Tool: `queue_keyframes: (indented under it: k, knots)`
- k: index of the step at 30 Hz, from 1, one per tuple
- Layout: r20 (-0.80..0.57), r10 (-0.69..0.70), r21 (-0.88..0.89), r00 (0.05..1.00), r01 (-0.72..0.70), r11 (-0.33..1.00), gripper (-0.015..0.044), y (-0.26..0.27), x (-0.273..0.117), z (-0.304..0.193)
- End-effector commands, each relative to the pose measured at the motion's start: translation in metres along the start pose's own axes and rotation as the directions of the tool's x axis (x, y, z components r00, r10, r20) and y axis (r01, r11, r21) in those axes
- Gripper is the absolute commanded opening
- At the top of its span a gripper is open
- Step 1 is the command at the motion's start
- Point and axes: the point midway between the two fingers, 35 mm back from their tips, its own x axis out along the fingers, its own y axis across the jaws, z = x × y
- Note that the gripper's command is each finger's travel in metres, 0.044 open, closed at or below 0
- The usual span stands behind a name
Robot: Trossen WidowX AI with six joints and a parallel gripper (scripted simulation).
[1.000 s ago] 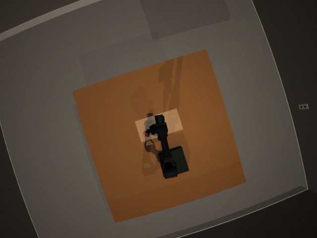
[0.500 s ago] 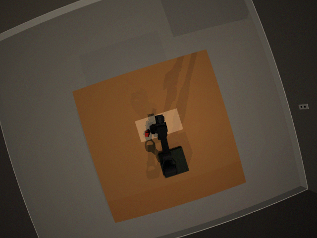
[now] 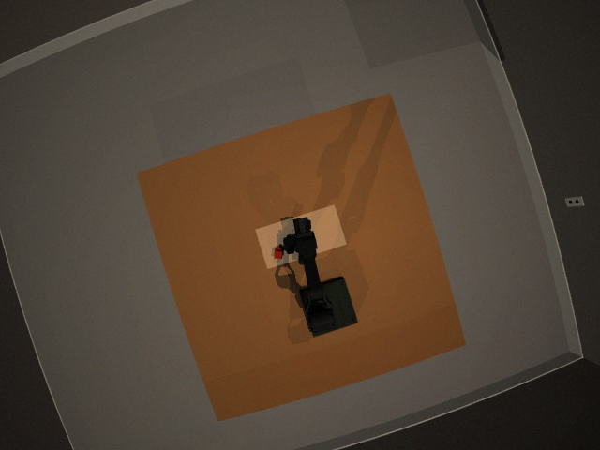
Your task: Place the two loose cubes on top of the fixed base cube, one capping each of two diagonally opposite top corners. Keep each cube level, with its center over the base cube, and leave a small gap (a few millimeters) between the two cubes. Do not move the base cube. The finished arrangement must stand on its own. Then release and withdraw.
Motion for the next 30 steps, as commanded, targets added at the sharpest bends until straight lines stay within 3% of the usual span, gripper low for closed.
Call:
queue_keyframes:
  k: [1,30]
  knots:
    - [0.004,0.001,-0.002,1.0,-0.001,1.0,0.0105,0.0,0.0,0.0]
    - [0.004,0.0,-0.002,1.0,0.0,1.0,0.0105,-0.005,-0.081,0.001]
